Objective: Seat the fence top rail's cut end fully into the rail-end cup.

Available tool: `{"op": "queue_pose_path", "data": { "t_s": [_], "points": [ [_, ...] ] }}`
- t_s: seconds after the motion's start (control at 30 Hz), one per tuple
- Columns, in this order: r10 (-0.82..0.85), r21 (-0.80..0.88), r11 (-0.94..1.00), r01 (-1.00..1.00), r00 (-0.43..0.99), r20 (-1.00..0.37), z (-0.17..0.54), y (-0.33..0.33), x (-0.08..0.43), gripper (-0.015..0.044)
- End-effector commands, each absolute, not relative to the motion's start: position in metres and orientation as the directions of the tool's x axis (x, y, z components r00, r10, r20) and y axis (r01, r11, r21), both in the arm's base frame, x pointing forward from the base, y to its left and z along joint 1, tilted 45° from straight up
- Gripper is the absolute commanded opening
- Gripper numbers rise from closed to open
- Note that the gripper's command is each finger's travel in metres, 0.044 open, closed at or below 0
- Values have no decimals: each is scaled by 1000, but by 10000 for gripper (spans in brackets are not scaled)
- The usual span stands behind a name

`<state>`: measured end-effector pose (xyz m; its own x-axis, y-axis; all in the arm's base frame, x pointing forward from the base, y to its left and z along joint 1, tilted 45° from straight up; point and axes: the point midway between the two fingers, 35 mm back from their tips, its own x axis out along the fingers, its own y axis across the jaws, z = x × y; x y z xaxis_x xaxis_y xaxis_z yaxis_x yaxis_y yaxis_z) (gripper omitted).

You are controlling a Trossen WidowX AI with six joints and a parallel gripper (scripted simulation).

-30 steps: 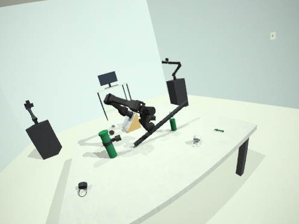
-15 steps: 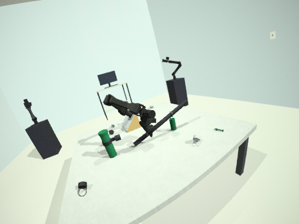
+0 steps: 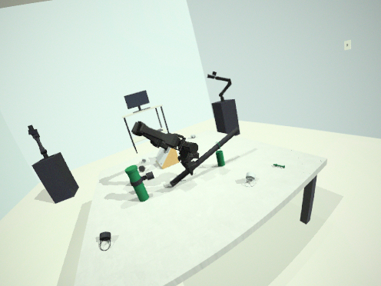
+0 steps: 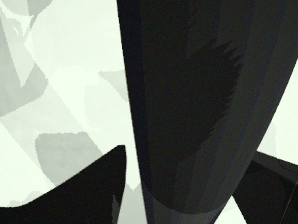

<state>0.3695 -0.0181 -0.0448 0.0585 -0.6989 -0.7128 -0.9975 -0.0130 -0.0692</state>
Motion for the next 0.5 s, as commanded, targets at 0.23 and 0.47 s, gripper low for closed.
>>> {"op": "queue_pose_path", "data": {
  "t_s": [0.23, 0.47],
  "points": [
    [-701, -68, -16, -998, 60, -710, -44, -18, 370, 85],
    [-712, -66, -13, -998, 56, -700, -37, -14, 369, 0]
  ]
}}
